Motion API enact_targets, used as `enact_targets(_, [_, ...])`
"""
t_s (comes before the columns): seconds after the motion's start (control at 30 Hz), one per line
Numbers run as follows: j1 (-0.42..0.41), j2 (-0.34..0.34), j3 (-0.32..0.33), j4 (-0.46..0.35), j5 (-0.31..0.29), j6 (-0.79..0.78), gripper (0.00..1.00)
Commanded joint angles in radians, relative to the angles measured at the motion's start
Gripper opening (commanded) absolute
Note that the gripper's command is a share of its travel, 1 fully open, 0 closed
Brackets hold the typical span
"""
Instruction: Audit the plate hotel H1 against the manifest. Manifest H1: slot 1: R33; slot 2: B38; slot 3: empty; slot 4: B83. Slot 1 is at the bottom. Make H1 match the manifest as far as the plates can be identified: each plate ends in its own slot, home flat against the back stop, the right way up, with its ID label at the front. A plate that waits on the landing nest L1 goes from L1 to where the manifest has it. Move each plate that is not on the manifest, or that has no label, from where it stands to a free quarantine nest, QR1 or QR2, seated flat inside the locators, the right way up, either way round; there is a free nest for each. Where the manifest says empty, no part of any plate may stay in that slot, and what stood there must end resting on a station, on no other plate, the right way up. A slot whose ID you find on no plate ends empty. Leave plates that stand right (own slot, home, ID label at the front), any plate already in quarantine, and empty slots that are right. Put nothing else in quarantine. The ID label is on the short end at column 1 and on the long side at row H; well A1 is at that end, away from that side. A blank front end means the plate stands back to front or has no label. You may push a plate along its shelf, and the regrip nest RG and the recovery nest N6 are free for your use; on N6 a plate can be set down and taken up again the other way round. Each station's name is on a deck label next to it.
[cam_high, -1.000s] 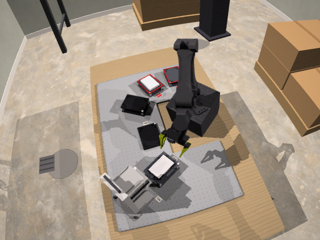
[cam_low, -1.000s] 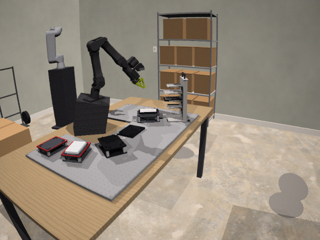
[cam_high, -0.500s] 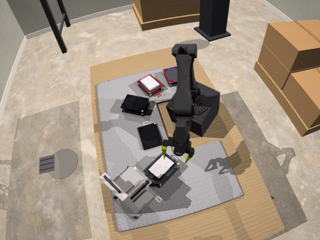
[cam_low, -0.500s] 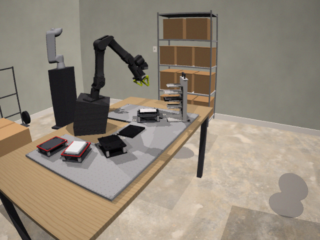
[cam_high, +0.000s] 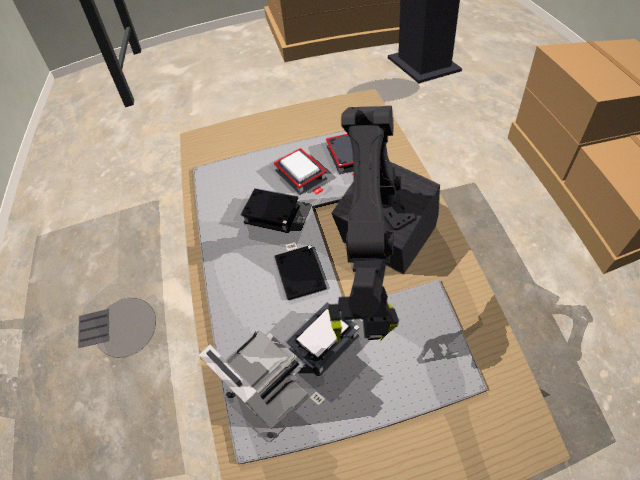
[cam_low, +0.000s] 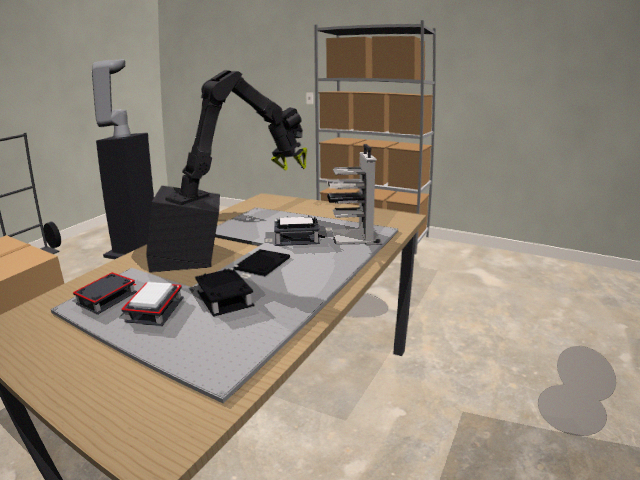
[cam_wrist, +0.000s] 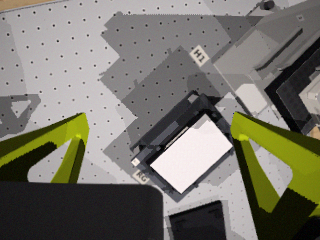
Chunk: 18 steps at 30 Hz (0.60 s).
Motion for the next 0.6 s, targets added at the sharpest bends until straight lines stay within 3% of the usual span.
enact_targets(0.0, [0.017,0.041,0.076,-0.097,-0.02,-0.066,1.0])
enact_targets(0.1, [0.025,0.094,0.157,-0.159,-0.029,-0.114,1.0])
enact_targets(0.43, [-0.008,0.181,0.315,-0.342,-0.066,-0.314,1.0])
enact_targets(0.57, [-0.006,0.201,0.348,-0.379,-0.069,-0.353,1.0])
